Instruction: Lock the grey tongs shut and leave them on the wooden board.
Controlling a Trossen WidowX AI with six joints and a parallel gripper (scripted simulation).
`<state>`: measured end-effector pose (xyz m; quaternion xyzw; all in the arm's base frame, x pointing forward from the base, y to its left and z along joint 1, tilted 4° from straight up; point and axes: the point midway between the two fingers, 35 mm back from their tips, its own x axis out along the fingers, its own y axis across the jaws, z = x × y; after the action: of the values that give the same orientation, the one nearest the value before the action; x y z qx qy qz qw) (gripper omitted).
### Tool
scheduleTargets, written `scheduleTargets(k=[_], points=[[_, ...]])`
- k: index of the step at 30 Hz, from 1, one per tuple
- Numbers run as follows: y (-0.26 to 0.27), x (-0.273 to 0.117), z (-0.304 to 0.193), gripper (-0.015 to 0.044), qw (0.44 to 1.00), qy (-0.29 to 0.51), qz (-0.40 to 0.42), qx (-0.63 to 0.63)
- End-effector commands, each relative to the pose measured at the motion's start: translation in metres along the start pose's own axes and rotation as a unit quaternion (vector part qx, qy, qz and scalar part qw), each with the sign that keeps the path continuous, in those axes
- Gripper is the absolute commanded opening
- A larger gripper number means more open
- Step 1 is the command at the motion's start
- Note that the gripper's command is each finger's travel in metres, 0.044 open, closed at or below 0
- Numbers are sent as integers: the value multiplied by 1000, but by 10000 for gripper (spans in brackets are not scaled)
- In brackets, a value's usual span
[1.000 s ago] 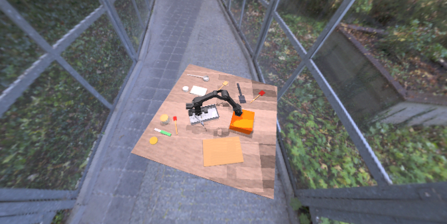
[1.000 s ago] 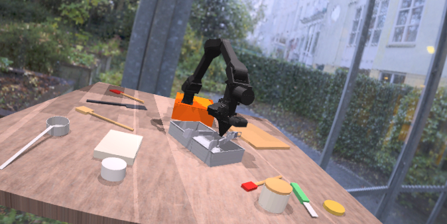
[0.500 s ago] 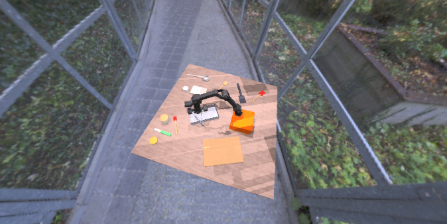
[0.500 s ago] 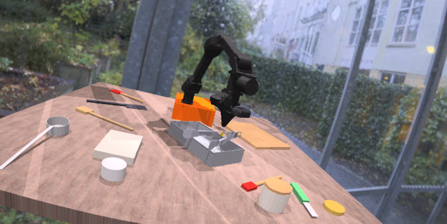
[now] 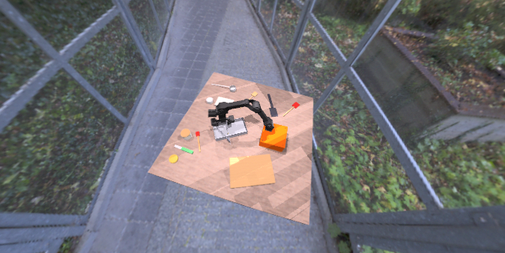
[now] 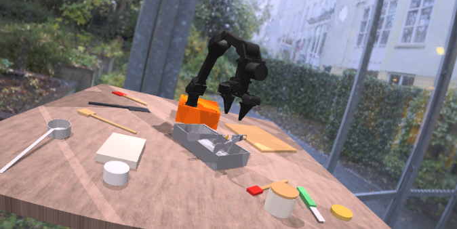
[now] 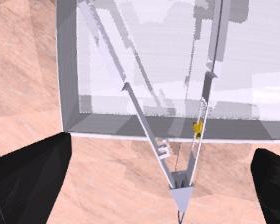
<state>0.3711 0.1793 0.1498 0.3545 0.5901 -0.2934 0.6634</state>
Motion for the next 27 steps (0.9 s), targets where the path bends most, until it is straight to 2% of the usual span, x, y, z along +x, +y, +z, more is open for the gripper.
scheduleTargets(k=[1, 6, 10, 14, 18, 27], points=[[0, 1, 0, 440, 1000, 0, -1, -24], [-1, 5, -1, 440, 977, 1, -2, -214], [-2, 10, -2, 440, 915, 2, -3, -404], [-3, 14, -3, 440, 816, 3, -3, -578], [-4, 18, -4, 440, 685, 5, -3, -728], [-6, 27, -6, 440, 484, 8, -3, -875]])
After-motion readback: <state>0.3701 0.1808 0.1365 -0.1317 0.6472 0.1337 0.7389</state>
